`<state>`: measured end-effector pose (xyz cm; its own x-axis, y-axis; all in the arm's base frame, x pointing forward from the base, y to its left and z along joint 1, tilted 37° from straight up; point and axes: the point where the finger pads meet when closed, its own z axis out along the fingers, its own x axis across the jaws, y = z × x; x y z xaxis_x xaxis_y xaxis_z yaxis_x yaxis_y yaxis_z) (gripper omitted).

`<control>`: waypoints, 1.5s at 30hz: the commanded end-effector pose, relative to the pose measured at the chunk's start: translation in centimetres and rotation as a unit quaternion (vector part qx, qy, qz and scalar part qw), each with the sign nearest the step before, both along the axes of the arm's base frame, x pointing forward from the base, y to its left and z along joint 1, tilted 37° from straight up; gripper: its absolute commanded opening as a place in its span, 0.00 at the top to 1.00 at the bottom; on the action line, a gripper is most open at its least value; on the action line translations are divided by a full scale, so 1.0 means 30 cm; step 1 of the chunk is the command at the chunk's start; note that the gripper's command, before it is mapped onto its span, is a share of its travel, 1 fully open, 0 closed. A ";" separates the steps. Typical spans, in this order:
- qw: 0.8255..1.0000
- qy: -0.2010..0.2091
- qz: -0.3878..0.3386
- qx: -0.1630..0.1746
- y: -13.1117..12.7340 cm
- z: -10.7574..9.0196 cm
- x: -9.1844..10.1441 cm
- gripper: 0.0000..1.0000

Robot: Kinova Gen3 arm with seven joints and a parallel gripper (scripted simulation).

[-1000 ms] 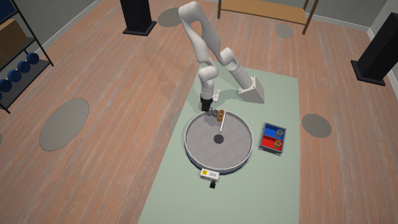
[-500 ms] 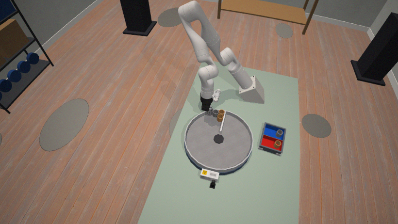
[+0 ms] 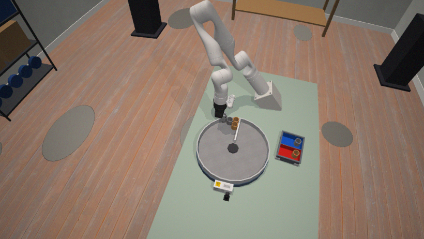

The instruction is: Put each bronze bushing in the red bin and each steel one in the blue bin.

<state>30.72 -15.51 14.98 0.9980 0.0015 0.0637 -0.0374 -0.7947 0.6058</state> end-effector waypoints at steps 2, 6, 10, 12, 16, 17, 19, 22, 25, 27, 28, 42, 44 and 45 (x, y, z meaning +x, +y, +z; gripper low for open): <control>1.000 -0.002 0.001 0.001 0.006 0.005 0.004 1.00; 1.000 -0.002 0.001 0.001 0.006 0.005 0.004 1.00; 1.000 -0.001 0.001 0.001 0.009 0.008 0.003 1.00; 1.000 -0.001 0.001 0.001 0.009 0.008 0.003 1.00; 1.000 -0.002 0.001 0.001 0.012 0.013 0.003 1.00; 1.000 -0.002 0.001 0.001 0.012 0.013 0.003 1.00; 1.000 -0.002 0.001 0.001 0.014 0.015 0.003 1.00; 1.000 -0.002 0.001 0.001 0.017 0.020 0.003 1.00; 1.000 -0.002 0.001 0.001 0.019 0.021 0.003 1.00; 1.000 -0.002 0.001 0.001 0.019 0.021 0.003 1.00; 1.000 -0.002 0.001 0.001 0.019 0.021 0.003 1.00; 1.000 -0.002 0.001 0.001 0.028 0.034 0.002 1.00; 1.000 -0.002 0.001 0.001 0.031 0.037 0.002 1.00; 1.000 -0.002 0.001 0.001 0.031 0.037 0.002 1.00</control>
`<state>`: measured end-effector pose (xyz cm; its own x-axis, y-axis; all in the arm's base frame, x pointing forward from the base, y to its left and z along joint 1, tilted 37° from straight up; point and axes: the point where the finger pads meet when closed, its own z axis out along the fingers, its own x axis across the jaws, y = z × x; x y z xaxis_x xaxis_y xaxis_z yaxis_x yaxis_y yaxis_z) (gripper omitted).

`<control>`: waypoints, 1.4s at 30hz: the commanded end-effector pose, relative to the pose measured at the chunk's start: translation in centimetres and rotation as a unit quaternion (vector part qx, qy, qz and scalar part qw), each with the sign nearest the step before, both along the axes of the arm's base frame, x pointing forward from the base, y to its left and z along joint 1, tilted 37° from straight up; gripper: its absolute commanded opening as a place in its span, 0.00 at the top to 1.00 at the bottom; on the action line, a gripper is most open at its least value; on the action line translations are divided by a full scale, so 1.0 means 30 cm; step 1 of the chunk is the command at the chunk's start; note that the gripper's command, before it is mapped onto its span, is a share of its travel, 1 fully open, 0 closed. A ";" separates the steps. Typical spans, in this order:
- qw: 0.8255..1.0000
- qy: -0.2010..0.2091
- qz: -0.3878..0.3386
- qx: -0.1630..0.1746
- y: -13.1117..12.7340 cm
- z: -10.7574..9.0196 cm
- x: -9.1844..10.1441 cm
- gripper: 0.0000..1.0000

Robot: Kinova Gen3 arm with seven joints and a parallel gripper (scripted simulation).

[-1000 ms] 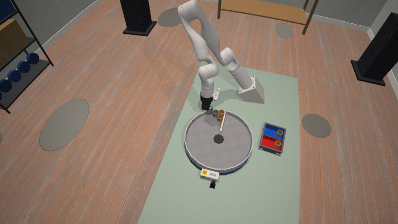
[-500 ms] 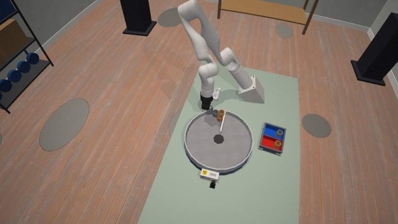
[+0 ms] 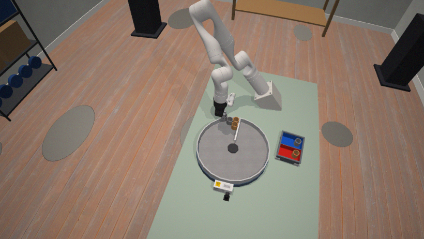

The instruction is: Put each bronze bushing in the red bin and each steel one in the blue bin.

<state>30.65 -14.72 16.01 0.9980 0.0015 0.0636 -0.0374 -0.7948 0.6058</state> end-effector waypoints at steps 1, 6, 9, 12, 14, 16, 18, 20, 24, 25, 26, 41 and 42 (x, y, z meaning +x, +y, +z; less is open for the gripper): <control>1.000 -0.002 0.001 0.001 0.004 0.003 0.004 1.00; 1.000 -0.002 0.001 0.001 0.004 0.003 0.004 1.00; 1.000 -0.002 0.001 0.001 0.024 0.029 0.002 1.00; 1.000 -0.002 0.001 0.001 0.038 0.047 0.001 1.00; 1.000 -0.002 0.001 0.001 0.038 0.047 0.001 1.00; 1.000 -0.002 0.001 0.001 0.051 0.065 -0.001 1.00; 1.000 -0.002 0.001 0.001 0.051 0.065 -0.001 1.00; 1.000 -0.002 0.001 0.001 0.065 0.082 -0.002 1.00; 1.000 -0.002 0.001 0.001 0.071 0.091 -0.002 1.00; 1.000 -0.002 0.001 0.001 0.071 0.091 -0.002 1.00; 1.000 -0.002 0.001 0.001 0.071 0.091 -0.002 1.00; 0.997 0.045 0.062 -0.004 0.221 -0.023 0.008 1.00; 0.996 0.054 0.074 -0.004 0.251 -0.046 0.010 1.00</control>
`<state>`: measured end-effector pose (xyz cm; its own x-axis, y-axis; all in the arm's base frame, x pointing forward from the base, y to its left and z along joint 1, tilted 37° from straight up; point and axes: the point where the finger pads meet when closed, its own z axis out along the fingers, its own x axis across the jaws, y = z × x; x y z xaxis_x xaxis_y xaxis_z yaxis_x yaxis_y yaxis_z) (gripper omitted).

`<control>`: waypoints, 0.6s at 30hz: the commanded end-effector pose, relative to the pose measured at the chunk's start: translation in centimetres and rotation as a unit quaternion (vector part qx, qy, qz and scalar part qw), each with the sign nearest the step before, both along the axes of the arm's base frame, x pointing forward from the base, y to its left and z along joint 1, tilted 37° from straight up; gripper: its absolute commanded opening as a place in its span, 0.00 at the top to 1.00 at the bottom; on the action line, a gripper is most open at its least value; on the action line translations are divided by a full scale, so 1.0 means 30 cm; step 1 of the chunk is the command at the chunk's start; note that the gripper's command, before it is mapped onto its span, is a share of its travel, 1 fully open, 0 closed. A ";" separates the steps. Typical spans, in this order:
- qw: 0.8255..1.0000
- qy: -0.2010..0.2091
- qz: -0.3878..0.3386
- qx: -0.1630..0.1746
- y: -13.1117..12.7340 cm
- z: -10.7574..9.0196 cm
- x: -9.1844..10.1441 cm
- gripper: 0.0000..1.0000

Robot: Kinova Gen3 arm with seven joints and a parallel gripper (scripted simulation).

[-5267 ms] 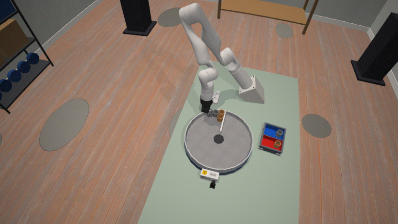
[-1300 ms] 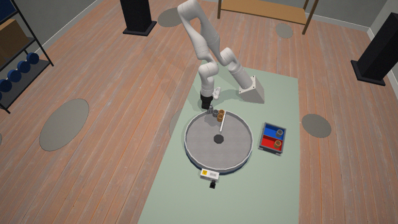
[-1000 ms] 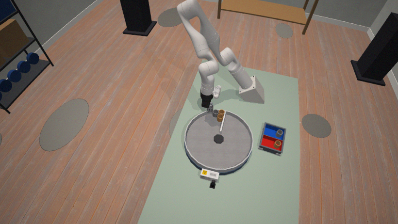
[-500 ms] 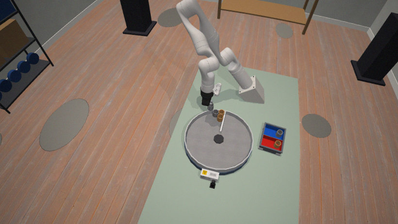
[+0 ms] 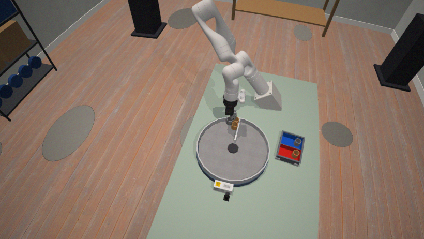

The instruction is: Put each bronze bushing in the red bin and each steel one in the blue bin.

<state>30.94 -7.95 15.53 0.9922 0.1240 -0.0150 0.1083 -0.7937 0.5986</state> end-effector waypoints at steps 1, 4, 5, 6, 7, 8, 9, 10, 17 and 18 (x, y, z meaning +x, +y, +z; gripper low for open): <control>0.999 0.023 0.025 -0.008 0.055 -0.053 0.002 1.00; 0.997 0.051 0.062 -0.011 0.146 -0.121 0.008 1.00; 0.997 0.051 0.062 -0.011 0.146 -0.121 0.008 1.00; 0.997 0.051 0.062 -0.011 0.146 -0.121 0.008 1.00; 0.997 0.051 0.062 -0.011 0.146 -0.121 0.008 1.00; 0.995 0.060 0.074 -0.012 0.176 -0.144 0.011 1.00; 0.995 0.060 0.074 -0.012 0.176 -0.144 0.011 1.00; 0.995 0.060 0.074 -0.012 0.176 -0.144 0.011 1.00; 0.988 0.096 0.122 -0.015 0.296 -0.235 0.019 1.00; 0.985 0.105 0.134 -0.016 0.326 -0.257 0.021 1.00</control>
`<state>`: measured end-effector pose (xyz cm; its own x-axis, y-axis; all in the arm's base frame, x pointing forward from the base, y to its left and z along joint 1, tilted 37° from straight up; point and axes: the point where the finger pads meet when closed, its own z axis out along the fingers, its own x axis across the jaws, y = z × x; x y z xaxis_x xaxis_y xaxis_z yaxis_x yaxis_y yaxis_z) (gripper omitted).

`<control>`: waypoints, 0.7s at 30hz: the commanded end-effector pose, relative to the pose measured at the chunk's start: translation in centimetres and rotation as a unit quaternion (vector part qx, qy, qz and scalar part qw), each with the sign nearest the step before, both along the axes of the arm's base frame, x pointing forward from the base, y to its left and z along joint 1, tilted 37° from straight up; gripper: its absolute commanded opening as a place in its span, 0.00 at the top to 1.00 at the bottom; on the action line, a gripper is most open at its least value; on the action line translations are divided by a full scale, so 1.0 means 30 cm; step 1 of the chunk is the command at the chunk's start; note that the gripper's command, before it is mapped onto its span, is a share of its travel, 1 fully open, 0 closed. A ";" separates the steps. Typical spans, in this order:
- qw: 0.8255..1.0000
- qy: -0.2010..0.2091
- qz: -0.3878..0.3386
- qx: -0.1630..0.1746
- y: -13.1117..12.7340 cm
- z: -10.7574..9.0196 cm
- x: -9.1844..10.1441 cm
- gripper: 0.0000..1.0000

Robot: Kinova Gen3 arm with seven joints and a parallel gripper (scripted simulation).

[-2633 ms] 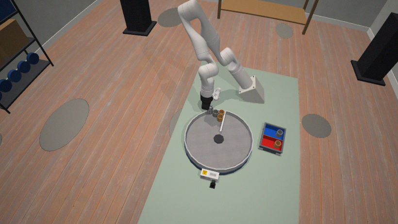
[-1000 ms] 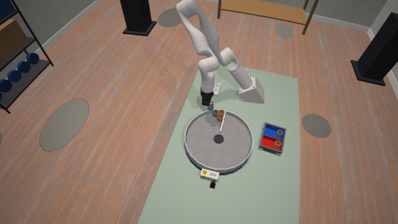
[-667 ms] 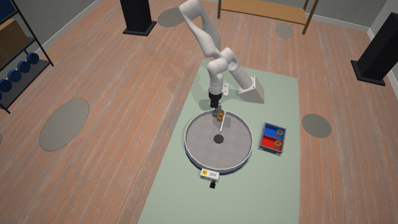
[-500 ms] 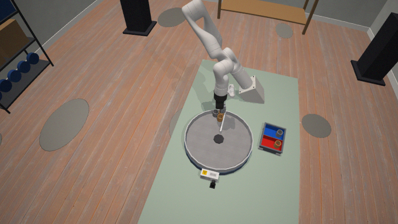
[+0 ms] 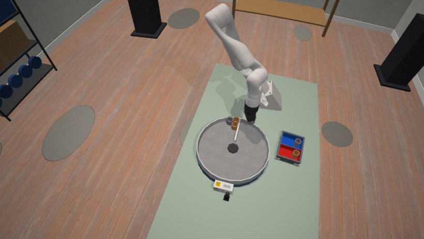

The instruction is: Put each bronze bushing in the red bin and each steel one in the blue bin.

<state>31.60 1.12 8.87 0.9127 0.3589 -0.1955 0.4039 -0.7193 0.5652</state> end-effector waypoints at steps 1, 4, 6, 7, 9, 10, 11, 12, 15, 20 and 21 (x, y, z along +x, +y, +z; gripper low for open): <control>0.999 0.022 0.024 -0.009 0.054 -0.058 0.001 1.00; 0.997 0.050 0.061 -0.011 0.144 -0.126 0.007 1.00; 0.997 0.050 0.061 -0.011 0.144 -0.126 0.007 1.00; 0.997 0.050 0.061 -0.011 0.144 -0.126 0.007 1.00; 0.997 0.050 0.061 -0.011 0.144 -0.126 0.007 1.00; 0.996 0.059 0.073 -0.012 0.174 -0.149 0.010 1.00; 0.994 0.068 0.085 -0.013 0.204 -0.172 0.012 1.00; 0.992 0.077 0.097 -0.014 0.234 -0.195 0.014 1.00; 0.988 0.095 0.121 -0.016 0.294 -0.240 0.018 1.00; 0.980 0.122 0.157 -0.018 0.384 -0.308 0.024 1.00; 0.977 0.131 0.169 -0.019 0.414 -0.331 0.026 1.00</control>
<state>32.38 11.98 0.94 0.6971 0.5995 -0.3933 0.7143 -0.5340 0.4523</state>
